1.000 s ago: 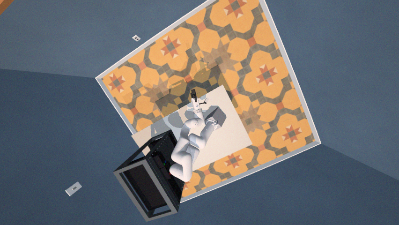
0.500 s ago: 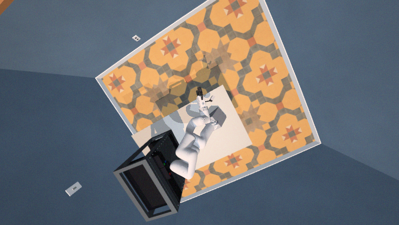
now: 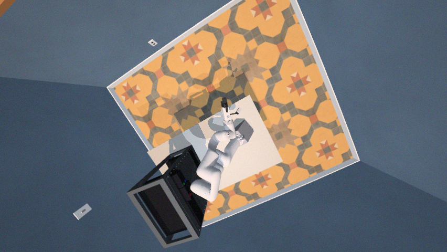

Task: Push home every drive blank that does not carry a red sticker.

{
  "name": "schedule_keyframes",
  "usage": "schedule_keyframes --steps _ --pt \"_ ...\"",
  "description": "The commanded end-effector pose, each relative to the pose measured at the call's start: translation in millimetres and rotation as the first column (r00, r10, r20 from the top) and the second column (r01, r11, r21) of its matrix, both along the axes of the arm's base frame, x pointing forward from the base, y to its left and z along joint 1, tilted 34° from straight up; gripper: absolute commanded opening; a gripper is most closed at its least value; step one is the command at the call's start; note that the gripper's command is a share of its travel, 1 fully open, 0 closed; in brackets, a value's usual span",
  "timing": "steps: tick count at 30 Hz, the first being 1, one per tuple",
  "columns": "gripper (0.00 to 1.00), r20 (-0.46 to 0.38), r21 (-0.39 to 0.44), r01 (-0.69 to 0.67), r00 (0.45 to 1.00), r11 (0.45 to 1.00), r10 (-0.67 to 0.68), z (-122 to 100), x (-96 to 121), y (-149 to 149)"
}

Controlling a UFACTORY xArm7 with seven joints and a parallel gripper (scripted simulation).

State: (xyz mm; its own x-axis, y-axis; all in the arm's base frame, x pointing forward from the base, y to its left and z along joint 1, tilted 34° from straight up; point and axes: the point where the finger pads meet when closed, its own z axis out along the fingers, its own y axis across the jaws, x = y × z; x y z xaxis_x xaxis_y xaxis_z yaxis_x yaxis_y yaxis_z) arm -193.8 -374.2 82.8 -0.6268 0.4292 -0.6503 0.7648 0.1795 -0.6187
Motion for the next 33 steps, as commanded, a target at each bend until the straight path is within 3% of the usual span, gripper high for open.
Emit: schedule_keyframes --steps 1,18,33 --pt "1.0 -0.021 0.006 0.009 1.0 1.0 -0.009 2 -5 1" --pt "1.0 -0.193 0.087 0.088 0.979 0.992 -0.07 20 -36 26" --pt "1.0 -0.368 0.203 0.206 0.922 0.957 -0.12 50 -59 70"
